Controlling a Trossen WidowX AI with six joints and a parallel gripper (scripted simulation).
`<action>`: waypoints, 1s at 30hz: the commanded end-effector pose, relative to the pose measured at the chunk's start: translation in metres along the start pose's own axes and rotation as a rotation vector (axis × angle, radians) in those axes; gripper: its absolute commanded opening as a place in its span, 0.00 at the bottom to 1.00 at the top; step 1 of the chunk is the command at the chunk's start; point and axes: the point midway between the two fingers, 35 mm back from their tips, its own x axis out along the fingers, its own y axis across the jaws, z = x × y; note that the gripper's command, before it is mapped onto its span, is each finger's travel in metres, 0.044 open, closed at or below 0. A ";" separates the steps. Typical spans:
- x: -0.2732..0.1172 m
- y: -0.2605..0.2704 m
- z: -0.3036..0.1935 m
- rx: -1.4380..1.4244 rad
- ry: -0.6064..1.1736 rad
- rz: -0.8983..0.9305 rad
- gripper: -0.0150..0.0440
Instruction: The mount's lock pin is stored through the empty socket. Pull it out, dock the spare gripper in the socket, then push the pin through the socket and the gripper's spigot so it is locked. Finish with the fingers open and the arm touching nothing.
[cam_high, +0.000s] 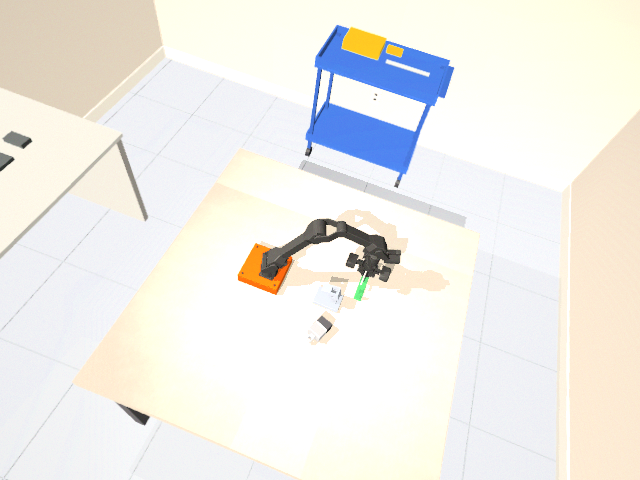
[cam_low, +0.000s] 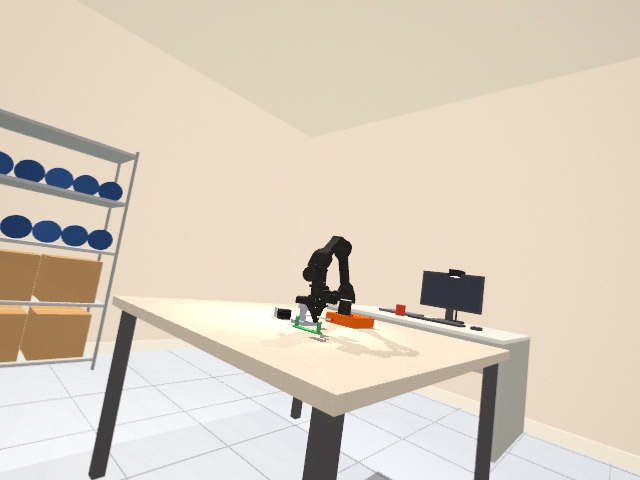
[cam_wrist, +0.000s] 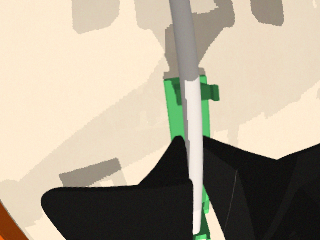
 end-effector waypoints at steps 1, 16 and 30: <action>-0.009 0.000 0.001 0.000 -0.001 -0.004 0.25; -0.010 -0.001 -0.011 -0.002 0.004 0.008 0.25; -0.021 -0.007 -0.055 -0.010 0.009 0.008 0.25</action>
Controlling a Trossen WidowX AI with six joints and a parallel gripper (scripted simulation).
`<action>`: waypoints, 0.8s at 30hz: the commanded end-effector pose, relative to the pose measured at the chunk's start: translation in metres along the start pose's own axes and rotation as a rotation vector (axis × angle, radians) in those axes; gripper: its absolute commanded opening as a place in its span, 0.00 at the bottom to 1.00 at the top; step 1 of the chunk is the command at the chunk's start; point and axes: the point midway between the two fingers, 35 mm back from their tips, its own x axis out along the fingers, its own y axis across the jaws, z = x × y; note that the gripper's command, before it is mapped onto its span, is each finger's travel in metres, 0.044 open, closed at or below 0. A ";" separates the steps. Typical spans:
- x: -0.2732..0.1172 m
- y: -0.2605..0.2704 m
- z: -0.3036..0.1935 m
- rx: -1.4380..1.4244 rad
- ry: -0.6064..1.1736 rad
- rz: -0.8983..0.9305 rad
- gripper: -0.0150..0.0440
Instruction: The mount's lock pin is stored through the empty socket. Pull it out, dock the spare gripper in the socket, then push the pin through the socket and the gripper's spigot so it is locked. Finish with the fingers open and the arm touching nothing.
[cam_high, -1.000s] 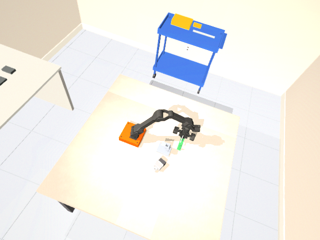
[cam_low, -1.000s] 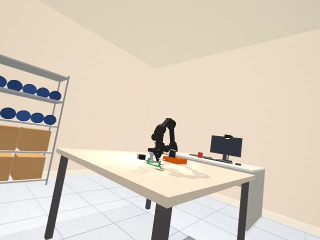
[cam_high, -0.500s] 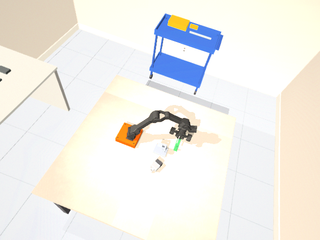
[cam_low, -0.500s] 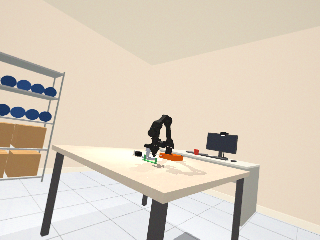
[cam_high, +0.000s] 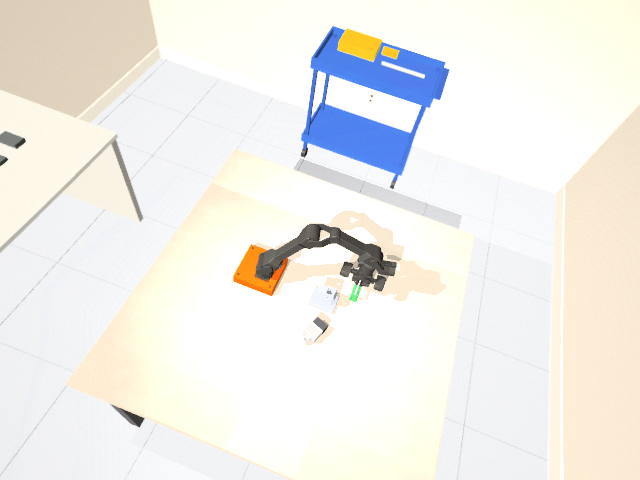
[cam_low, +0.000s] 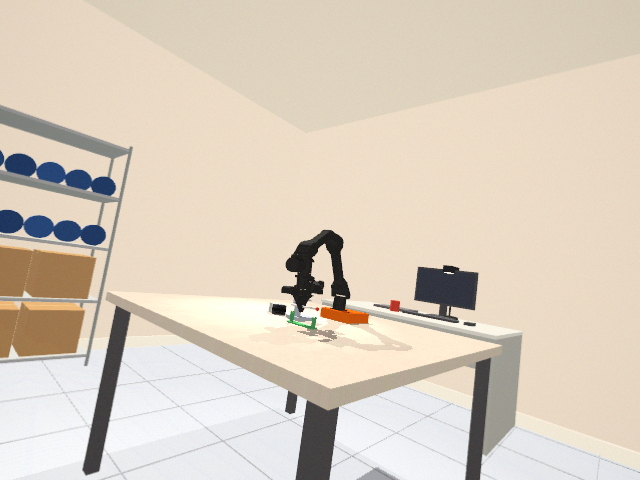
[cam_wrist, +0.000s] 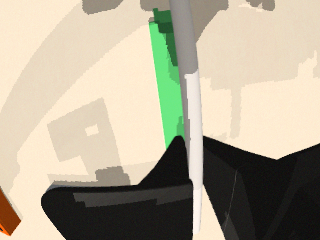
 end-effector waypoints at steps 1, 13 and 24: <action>-0.004 -0.001 -0.009 -0.006 0.003 -0.004 0.25; 0.010 -0.001 -0.010 -0.008 0.001 -0.002 0.25; 0.027 -0.002 -0.011 -0.008 0.002 0.000 0.25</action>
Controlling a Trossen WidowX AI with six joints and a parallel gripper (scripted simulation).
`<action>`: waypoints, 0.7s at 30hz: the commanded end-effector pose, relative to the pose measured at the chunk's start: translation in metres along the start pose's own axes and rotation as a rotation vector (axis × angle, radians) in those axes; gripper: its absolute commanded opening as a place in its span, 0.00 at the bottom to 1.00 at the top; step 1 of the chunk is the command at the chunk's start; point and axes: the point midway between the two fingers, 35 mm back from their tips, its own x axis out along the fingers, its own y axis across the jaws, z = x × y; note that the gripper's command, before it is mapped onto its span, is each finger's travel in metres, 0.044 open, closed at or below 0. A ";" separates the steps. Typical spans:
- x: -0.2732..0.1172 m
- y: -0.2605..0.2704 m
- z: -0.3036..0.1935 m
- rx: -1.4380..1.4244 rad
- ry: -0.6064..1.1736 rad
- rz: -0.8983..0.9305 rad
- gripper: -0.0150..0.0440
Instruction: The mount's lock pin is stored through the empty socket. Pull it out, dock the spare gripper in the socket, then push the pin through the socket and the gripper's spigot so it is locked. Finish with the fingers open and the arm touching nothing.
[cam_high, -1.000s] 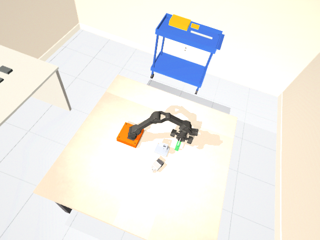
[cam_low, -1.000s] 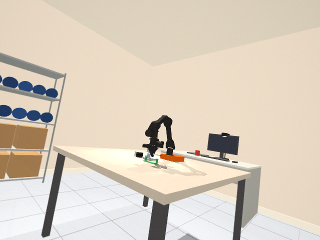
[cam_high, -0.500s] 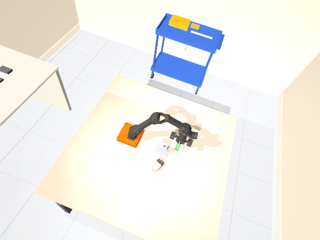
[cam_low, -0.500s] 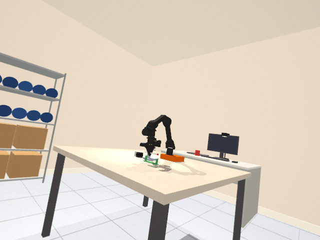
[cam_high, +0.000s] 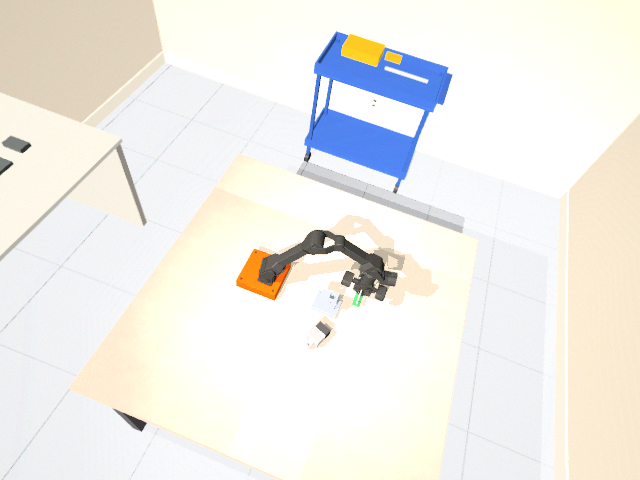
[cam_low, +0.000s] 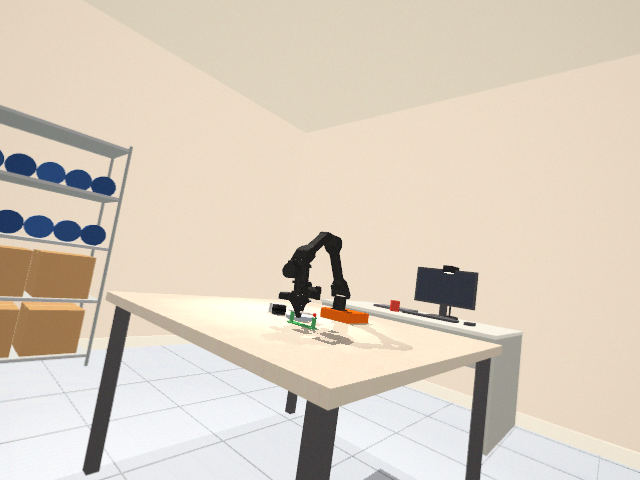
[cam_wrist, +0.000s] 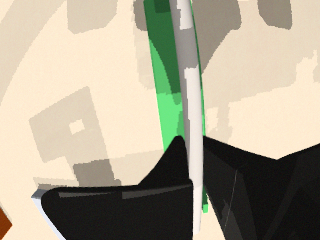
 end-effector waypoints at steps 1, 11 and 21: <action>0.005 0.000 0.000 -0.005 0.000 -0.001 0.25; 0.011 0.000 -0.001 -0.006 0.000 -0.001 0.25; 0.006 0.000 0.000 0.000 -0.001 -0.007 0.25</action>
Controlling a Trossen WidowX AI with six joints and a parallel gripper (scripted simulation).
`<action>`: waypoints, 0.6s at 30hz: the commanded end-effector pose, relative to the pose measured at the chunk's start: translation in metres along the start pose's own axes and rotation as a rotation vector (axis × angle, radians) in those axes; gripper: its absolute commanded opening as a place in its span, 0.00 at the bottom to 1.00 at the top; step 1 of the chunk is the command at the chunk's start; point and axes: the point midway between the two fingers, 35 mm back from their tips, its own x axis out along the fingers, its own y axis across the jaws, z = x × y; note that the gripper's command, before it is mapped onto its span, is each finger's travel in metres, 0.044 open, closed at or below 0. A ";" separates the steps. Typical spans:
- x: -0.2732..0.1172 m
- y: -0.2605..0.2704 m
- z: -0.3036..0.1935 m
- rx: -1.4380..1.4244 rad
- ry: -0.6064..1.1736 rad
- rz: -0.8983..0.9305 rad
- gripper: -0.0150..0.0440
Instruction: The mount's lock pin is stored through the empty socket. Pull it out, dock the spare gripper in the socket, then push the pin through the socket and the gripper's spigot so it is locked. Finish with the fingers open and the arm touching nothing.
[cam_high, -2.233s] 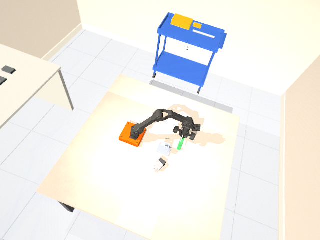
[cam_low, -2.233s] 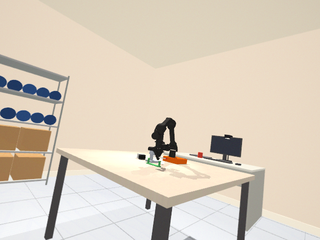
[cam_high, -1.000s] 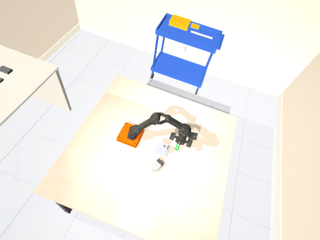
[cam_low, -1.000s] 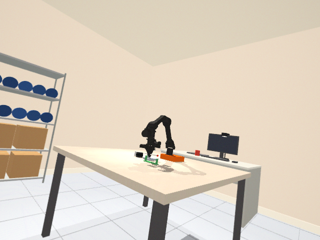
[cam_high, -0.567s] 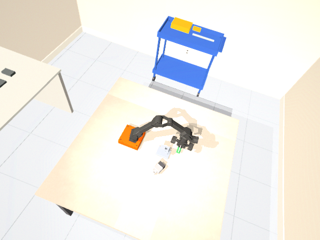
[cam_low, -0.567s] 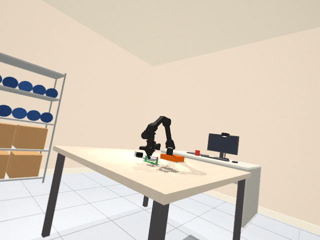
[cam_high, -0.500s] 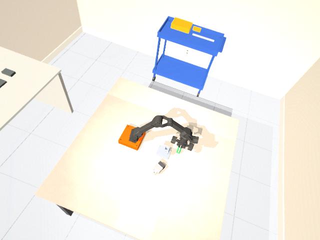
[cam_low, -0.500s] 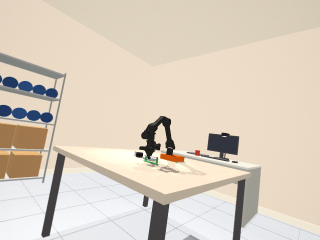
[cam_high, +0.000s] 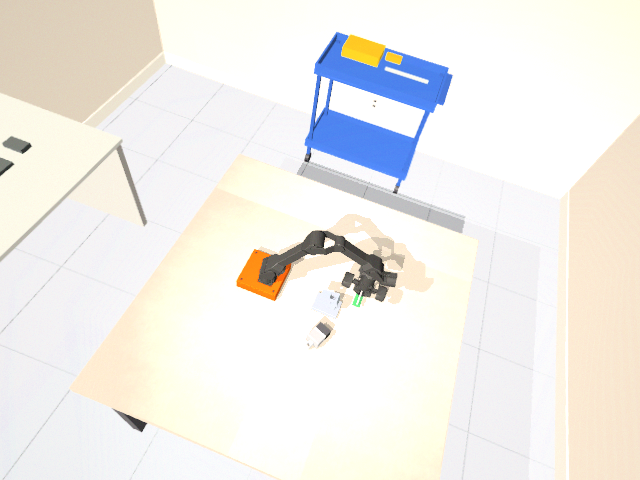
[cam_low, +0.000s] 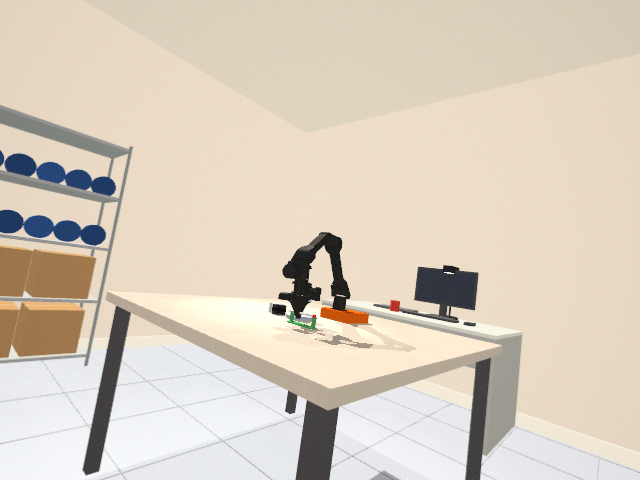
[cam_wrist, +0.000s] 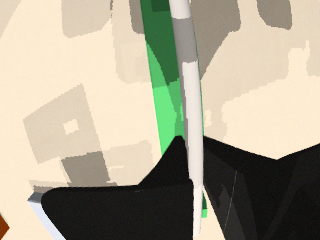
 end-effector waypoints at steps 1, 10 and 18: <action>0.000 0.000 0.000 0.000 0.000 0.000 0.25; 0.000 0.000 0.000 0.000 0.000 0.000 0.48; -0.002 0.000 0.000 0.000 0.000 0.001 0.83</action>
